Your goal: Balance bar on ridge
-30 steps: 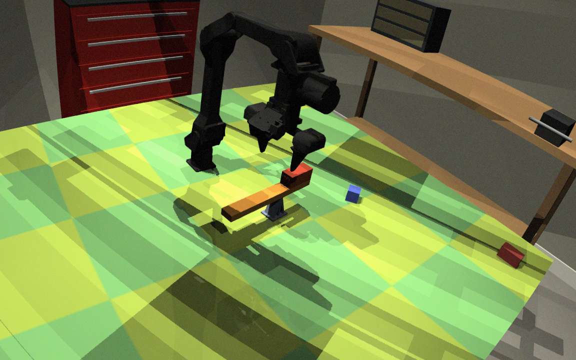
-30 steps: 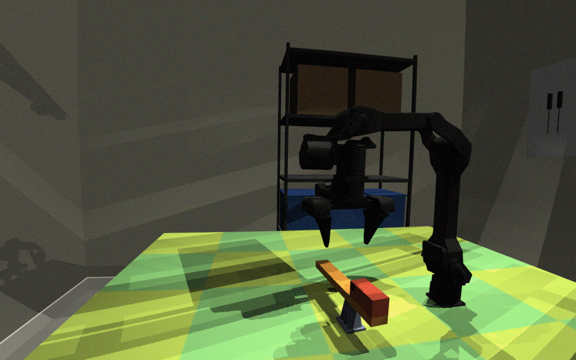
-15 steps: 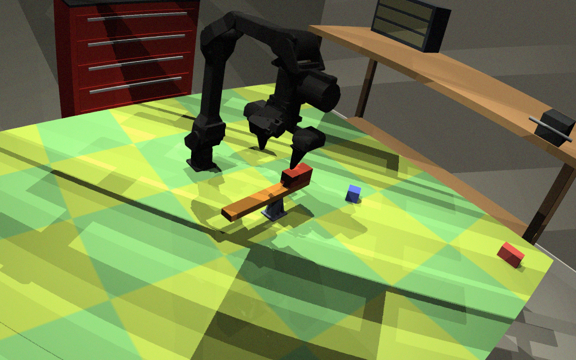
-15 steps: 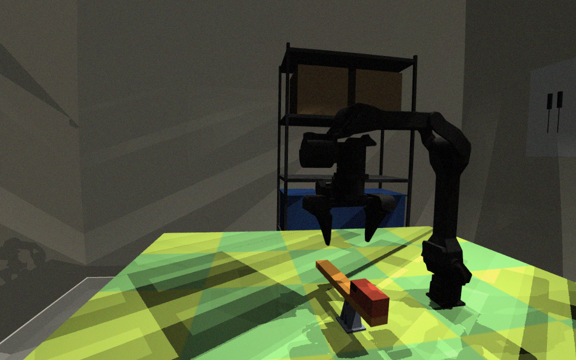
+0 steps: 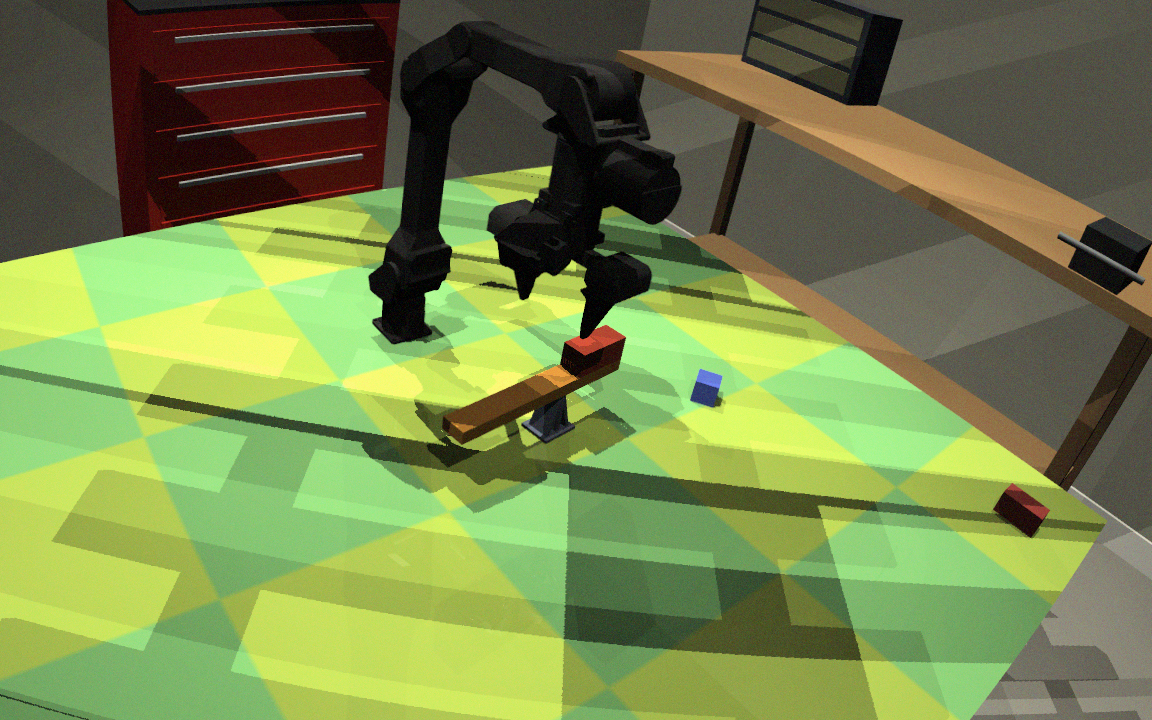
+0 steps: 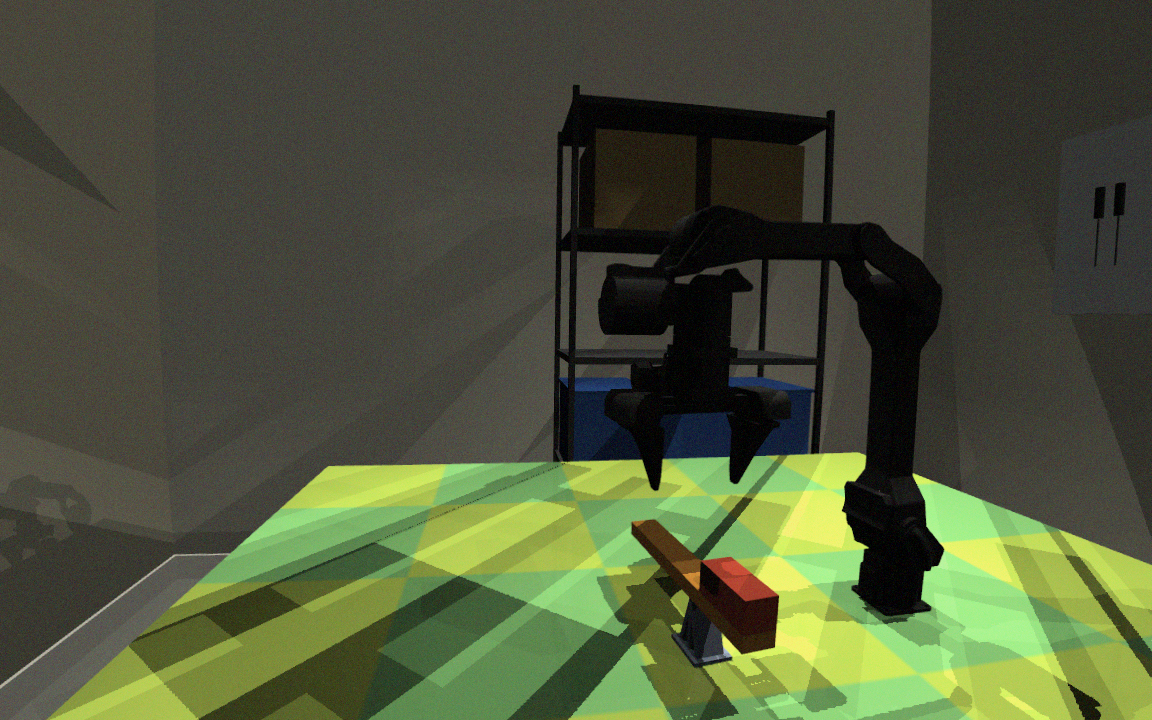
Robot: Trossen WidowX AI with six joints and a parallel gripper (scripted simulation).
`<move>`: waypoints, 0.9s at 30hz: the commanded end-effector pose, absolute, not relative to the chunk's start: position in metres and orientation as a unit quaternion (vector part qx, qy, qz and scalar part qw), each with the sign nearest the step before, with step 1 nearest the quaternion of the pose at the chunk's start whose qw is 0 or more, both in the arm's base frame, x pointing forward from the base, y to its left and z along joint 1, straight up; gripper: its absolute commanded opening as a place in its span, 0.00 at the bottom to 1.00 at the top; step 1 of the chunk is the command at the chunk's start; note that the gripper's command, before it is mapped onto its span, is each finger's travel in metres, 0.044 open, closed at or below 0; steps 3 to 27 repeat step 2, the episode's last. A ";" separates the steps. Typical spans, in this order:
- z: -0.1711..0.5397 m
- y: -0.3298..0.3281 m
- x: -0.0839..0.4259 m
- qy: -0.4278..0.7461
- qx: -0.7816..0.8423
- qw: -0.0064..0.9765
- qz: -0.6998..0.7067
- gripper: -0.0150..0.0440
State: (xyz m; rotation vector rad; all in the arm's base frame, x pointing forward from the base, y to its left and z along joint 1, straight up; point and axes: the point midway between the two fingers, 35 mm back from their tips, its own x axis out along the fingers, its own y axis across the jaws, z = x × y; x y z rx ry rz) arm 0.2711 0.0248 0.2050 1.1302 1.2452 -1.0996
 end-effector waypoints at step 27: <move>0.206 0.025 0.271 0.523 0.475 0.537 -0.462 1.00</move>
